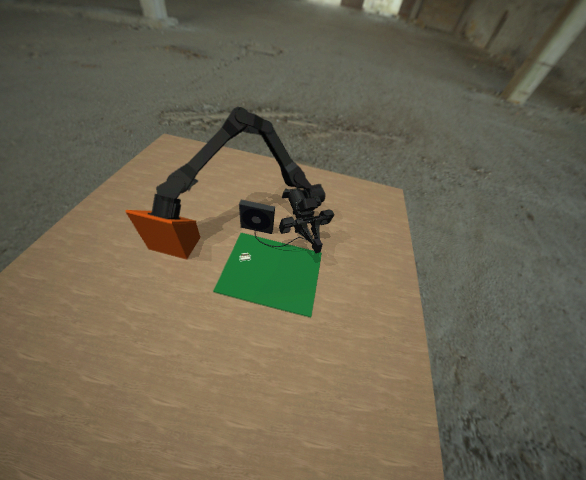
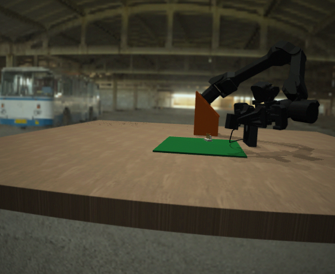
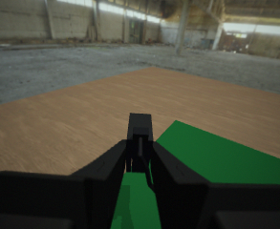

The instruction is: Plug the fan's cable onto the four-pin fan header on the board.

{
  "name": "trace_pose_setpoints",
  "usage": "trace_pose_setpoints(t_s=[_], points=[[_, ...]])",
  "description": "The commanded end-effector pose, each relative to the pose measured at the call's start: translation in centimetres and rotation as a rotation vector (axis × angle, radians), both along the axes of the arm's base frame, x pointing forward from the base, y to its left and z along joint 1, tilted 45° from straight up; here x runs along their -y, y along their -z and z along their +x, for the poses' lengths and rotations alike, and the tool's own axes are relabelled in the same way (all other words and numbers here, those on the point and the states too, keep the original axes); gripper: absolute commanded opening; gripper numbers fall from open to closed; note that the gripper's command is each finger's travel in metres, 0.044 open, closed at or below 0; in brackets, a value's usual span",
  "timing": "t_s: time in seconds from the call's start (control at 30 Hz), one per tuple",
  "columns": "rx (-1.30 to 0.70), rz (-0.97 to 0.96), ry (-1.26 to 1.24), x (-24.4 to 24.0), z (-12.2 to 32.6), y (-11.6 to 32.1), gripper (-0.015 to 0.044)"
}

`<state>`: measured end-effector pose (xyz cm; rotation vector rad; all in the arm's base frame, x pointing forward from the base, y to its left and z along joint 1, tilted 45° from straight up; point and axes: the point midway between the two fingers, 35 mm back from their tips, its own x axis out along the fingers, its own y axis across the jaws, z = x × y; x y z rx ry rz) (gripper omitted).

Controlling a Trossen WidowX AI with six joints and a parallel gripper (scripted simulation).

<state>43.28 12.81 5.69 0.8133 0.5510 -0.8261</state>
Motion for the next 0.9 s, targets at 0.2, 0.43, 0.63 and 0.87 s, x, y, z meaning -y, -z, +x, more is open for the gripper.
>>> trace_pose_setpoints(t_s=[0.2,0.43,0.63,0.87], points=[[-0.005,0.001,-0.005,0.14,-0.03,-0.15,0.0000],[0.000,0.000,-0.001,0.37,0.01,-0.40,0.0000],[0.001,0.001,0.000,0.18,-0.02,-0.30,0.0000],[0.003,0.002,0.001,-0.38,-0.13,0.00,0.0000]])
